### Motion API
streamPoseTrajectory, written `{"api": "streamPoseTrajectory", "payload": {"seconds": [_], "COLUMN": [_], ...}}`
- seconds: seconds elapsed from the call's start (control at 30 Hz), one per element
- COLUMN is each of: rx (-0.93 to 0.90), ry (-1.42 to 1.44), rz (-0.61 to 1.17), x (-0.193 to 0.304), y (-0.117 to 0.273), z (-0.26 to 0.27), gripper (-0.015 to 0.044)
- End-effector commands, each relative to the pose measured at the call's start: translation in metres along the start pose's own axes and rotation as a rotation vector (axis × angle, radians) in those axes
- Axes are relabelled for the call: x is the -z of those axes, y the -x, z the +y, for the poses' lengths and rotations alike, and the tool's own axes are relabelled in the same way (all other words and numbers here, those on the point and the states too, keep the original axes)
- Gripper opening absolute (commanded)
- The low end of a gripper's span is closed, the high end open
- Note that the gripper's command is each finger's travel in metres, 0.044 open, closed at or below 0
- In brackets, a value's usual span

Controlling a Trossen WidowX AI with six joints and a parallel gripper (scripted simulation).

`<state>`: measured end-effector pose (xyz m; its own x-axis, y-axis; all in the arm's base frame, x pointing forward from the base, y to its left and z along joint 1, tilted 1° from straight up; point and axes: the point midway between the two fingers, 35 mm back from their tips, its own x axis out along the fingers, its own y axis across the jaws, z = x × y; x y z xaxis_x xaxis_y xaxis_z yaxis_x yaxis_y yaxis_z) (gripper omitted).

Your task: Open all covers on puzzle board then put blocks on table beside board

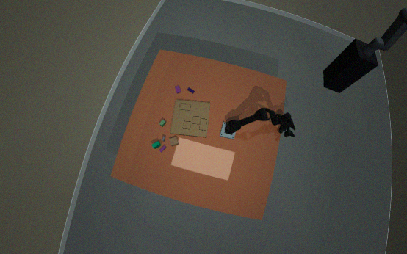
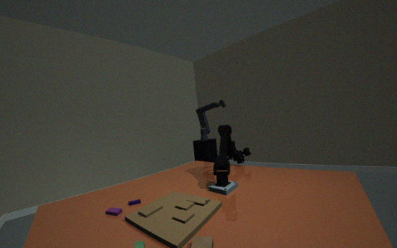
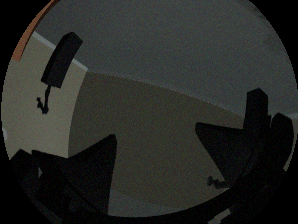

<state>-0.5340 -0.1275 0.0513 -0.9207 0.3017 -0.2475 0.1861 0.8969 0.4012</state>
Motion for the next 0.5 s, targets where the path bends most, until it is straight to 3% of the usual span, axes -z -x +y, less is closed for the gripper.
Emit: {"api": "streamPoseTrajectory", "payload": {"seconds": [0.0, 0.47], "rx": [0.002, 0.132], "ry": [0.001, 0.084], "rz": [0.001, 0.057], "x": [0.0, 0.026], "y": [0.001, 0.045], "z": [-0.001, -0.051], "gripper": [0.0374, 0.0006]}}
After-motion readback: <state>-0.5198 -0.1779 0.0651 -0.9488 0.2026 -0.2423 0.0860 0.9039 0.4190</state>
